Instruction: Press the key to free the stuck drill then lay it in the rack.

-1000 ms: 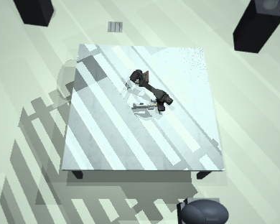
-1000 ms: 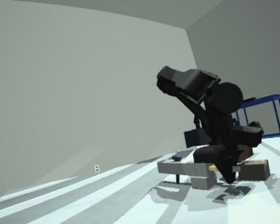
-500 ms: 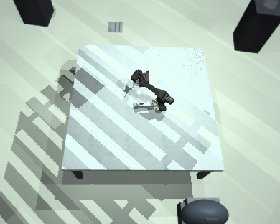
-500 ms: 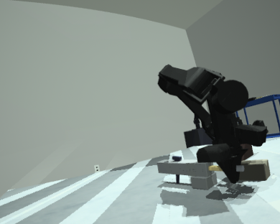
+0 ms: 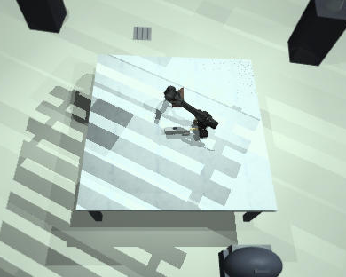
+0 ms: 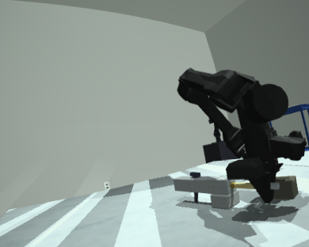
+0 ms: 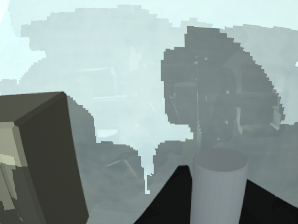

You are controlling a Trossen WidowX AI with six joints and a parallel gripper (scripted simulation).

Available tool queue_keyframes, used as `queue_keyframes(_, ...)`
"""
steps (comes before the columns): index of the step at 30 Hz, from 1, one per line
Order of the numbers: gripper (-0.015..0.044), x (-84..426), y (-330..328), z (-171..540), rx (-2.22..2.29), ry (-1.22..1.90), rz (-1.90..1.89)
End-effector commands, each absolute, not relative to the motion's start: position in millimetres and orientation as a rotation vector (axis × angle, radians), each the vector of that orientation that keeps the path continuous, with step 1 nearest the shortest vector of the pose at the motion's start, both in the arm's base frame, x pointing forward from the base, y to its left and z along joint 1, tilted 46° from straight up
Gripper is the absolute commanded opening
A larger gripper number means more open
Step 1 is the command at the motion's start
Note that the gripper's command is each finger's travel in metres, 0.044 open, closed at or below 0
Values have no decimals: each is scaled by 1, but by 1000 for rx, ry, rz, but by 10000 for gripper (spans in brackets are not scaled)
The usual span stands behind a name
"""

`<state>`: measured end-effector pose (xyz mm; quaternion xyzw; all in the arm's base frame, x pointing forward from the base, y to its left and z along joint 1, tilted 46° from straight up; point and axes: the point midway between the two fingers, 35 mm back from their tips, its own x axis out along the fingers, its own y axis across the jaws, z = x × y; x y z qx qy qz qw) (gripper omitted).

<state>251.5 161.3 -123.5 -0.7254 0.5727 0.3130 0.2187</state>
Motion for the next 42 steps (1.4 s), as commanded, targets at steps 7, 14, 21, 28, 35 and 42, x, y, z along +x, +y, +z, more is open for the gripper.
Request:
queue_keyframes(7,0,248,171,-136,-2003,1590,866)
queue_keyframes(14,0,246,177,-142,-2003,1590,866)
queue_keyframes(21,0,244,185,-150,-2002,1589,867)
queue_keyframes(28,0,243,189,-148,-2002,1589,867)
queue_keyframes(35,0,241,191,-145,-2002,1589,867)
queue_keyframes(42,0,240,192,-143,-2002,1589,867)
